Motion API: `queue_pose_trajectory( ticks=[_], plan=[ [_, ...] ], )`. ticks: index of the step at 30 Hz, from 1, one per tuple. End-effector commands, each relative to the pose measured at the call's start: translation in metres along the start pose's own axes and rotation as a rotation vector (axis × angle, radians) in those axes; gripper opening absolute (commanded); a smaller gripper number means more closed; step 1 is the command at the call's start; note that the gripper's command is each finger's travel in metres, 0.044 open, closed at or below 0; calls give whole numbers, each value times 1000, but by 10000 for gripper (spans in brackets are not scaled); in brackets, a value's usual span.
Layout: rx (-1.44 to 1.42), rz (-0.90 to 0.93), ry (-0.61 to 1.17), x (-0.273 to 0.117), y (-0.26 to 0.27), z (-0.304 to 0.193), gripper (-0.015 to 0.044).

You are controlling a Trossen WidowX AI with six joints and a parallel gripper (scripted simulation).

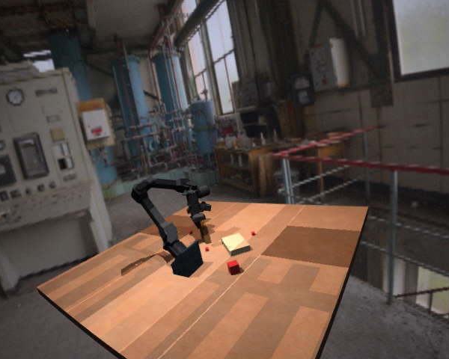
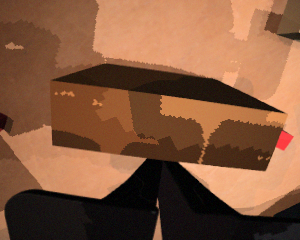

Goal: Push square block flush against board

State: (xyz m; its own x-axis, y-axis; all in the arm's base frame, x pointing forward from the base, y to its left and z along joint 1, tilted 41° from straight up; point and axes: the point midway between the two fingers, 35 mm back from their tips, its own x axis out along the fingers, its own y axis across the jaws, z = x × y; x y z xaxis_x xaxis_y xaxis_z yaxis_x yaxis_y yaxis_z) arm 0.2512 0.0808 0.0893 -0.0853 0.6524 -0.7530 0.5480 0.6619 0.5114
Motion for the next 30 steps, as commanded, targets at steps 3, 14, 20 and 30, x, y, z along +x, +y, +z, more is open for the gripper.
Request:
queue_pose_trajectory(
  ticks=[3,14,20,30],
  plan=[
    [-9,5,-7,-2,3,8,0],
    [-10,5,-7,-2,3,20,0],
    [-10,5,-8,-2,3,26,0],
    [-10,5,-8,-2,3,36,0]
  ],
)
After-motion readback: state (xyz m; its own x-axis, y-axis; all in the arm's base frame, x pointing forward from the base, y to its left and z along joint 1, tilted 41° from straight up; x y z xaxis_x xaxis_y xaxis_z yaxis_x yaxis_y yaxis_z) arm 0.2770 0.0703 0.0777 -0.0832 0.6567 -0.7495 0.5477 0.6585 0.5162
